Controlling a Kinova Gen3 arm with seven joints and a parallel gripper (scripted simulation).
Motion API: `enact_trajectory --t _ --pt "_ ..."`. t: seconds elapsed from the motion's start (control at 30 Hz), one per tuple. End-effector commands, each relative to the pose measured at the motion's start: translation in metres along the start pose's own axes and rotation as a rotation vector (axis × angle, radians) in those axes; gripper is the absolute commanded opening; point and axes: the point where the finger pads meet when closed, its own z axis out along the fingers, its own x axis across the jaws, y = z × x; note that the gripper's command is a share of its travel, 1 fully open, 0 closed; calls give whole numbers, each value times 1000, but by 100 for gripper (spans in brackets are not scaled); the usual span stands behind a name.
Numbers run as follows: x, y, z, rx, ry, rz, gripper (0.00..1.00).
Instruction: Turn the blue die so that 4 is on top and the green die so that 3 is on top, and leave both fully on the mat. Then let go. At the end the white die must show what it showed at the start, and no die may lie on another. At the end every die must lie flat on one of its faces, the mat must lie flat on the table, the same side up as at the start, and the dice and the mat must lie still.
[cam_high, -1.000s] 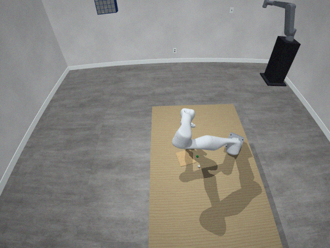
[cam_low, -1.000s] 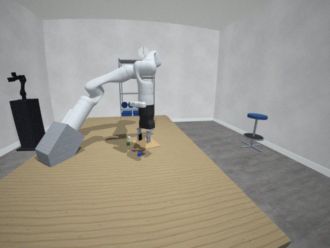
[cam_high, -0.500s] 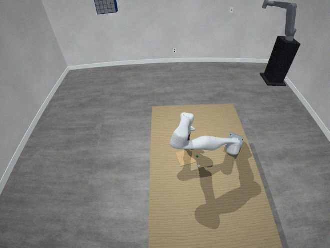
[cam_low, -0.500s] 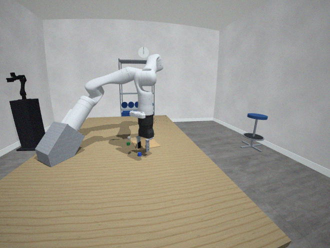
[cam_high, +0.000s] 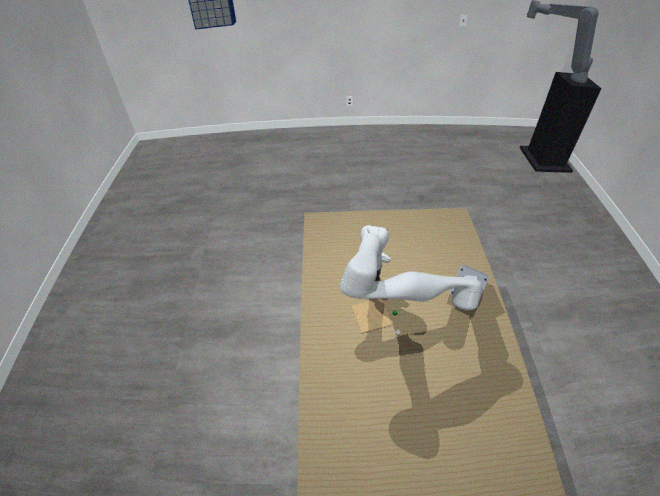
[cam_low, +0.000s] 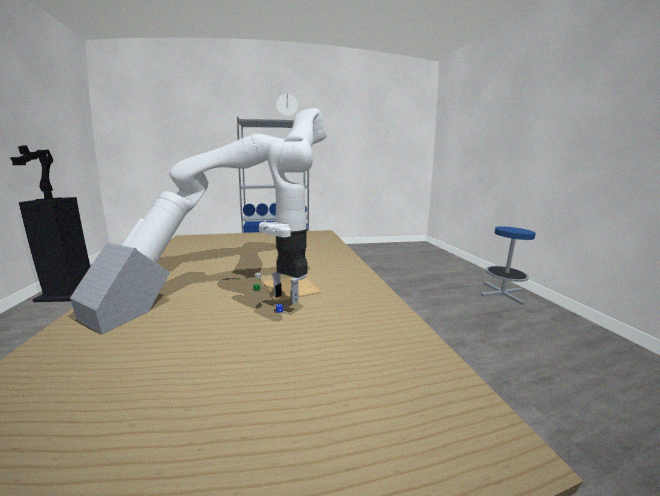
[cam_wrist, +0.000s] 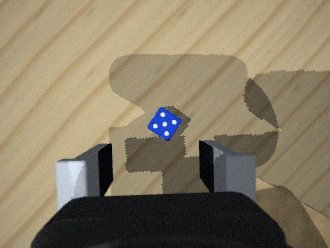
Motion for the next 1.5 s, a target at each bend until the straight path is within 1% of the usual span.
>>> enact_trajectory --t 0.0,0.73,0.87,1.03,1.23,1.3,1.47 --pt "-1 0 -1 0 -2 0 100" --pt "0 0 -1 0 -2 0 100" --pt "3 1 -1 0 -2 0 100" --pt "19 7 -1 0 -2 0 100" --pt "54 20 -1 0 -2 0 100" --pt "54 20 -1 0 -2 0 100" --pt "89 33 -1 0 -2 0 100"
